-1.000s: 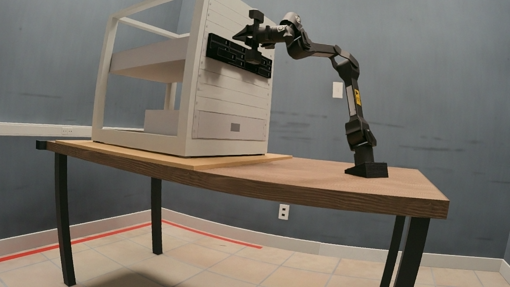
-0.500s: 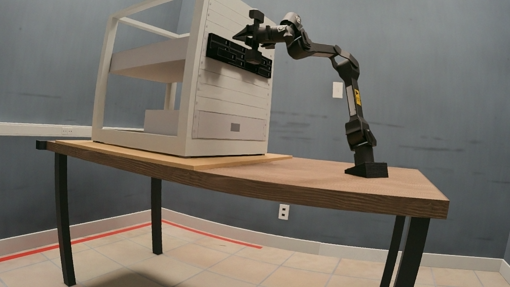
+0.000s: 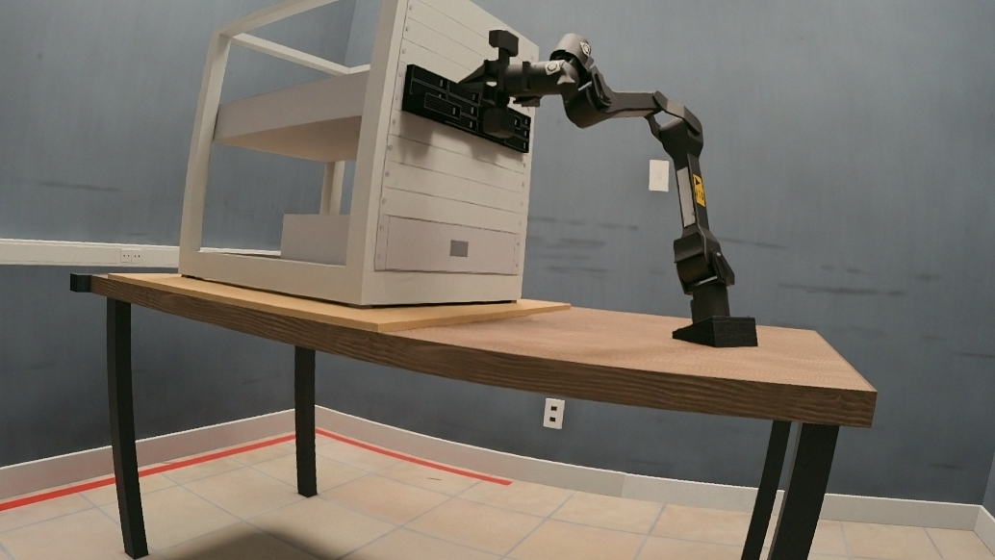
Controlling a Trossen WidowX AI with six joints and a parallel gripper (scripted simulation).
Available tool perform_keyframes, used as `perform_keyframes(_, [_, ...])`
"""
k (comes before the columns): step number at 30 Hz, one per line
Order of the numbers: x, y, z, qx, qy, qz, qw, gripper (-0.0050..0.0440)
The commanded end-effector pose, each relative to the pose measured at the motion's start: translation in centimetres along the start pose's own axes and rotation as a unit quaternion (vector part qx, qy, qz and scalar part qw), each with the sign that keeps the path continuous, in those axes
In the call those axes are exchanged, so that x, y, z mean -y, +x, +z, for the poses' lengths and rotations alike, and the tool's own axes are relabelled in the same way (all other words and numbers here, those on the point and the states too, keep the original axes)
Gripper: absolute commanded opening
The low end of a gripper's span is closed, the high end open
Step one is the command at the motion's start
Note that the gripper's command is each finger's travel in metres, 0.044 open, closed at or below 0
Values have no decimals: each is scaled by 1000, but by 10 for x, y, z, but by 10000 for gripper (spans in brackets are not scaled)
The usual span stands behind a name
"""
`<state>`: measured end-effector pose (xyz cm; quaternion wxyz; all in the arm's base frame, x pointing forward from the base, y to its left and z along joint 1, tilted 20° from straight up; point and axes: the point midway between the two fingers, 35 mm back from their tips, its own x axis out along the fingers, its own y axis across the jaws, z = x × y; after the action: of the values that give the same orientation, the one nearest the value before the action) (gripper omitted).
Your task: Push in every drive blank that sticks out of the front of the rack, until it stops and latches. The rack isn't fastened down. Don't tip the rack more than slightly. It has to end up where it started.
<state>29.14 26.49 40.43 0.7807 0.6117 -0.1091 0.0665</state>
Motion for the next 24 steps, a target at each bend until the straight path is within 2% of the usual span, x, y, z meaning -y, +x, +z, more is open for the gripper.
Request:
perform_keyframes(1, [-2,-2,10,4,14,9,1000,-50])
perform_keyframes(10, [-3,15,10,4,14,9,1000,-50])
perform_keyframes(24, [-3,15,10,4,14,9,1000,-50])
